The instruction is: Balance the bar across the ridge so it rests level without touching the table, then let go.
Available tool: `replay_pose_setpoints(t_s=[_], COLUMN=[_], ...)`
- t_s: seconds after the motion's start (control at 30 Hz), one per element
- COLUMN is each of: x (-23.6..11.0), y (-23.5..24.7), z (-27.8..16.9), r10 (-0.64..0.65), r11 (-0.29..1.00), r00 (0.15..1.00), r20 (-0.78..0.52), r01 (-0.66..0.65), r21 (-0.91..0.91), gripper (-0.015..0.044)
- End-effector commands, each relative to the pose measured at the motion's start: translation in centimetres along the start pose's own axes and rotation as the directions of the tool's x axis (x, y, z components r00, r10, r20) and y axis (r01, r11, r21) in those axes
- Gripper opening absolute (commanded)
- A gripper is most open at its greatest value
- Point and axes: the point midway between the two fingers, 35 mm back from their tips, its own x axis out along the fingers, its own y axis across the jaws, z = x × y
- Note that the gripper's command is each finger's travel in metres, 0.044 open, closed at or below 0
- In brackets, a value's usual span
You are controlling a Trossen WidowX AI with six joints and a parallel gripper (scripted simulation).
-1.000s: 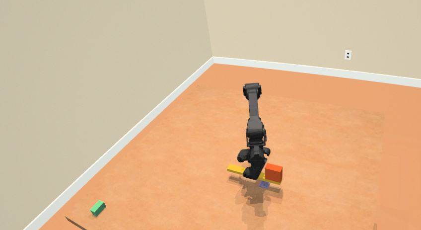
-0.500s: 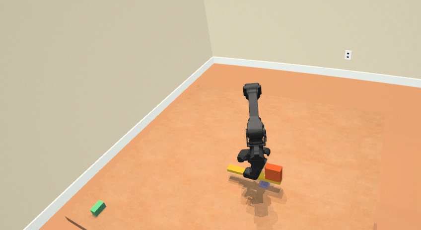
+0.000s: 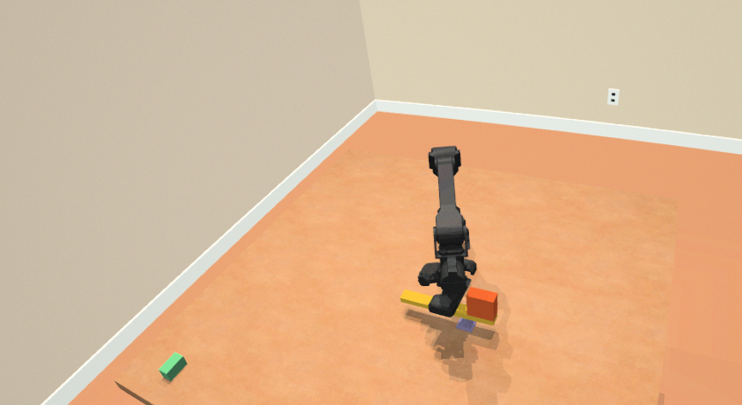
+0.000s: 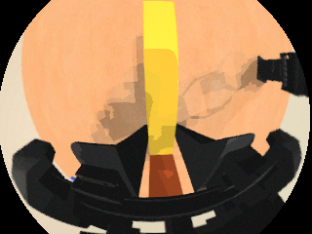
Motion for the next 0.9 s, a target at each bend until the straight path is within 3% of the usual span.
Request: replay_pose_setpoints(t_s=[0.0, 0.4, 0.6, 0.87], x=[0.02, 0.02, 0.02, 0.02], y=[-0.02, -0.02, -0.02, -0.02], z=[0.0, 0.0, 0.0, 0.0], r10=[-0.001, -0.001, -0.001, -0.001], r11=[1.0, 1.0, 1.0, 1.0], r00=[1.0, 1.0, 1.0, 1.0], r20=[0.0, 0.0, 0.0, 0.0], r01=[0.001, 0.001, 0.001, 0.001], r21=[0.0, 0.0, 0.0, 0.0], gripper=[0.0, 0.0, 0.0157, 0.0167])
